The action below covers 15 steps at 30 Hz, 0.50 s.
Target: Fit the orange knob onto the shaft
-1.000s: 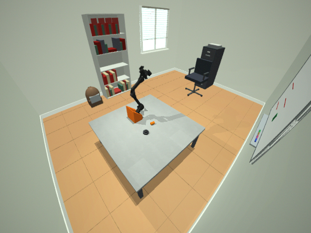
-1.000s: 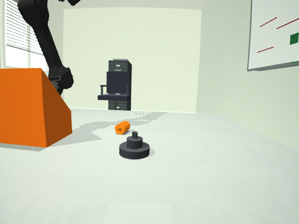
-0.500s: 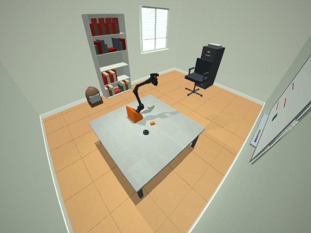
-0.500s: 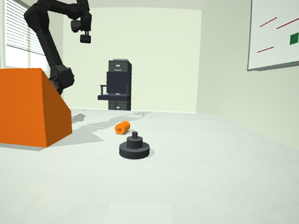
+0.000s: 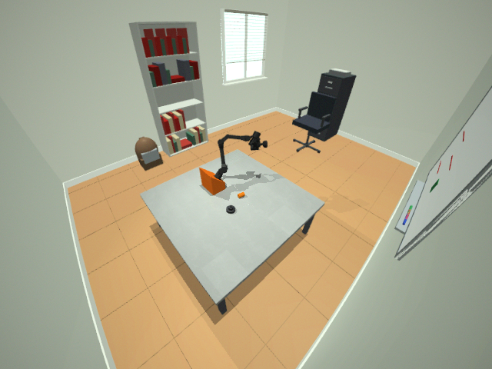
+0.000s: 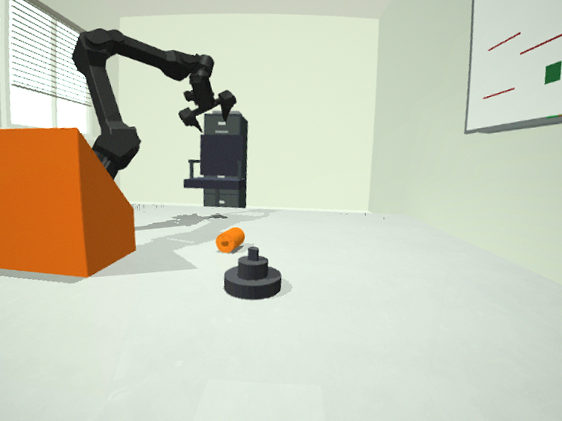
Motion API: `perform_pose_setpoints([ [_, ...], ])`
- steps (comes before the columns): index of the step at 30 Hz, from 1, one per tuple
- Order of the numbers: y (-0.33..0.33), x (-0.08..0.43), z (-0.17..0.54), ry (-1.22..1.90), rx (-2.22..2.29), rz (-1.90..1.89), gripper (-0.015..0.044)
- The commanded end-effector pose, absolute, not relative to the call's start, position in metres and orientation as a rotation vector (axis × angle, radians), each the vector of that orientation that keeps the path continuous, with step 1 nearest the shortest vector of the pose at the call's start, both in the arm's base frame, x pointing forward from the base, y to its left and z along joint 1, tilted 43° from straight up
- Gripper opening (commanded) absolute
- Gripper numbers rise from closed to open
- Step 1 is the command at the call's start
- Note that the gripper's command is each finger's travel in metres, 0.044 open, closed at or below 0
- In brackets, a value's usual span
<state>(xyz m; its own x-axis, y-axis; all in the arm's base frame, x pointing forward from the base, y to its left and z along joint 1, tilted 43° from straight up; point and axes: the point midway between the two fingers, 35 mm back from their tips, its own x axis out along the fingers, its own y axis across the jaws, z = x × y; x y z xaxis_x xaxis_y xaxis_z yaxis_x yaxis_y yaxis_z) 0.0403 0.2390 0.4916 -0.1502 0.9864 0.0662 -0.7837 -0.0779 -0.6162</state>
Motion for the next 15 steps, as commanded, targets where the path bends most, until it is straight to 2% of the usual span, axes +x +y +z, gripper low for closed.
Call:
perform_pose_setpoints([
  [1, 0.263, 0.093, 0.442, -0.206, -0.309, 1.598, 0.0440],
  [8, 0.272, 0.164, 0.350, 0.470, 0.026, 1.434, 0.0440],
  [15, 0.252, 0.217, 0.262, 1.019, 0.415, 1.078, 0.0440],
])
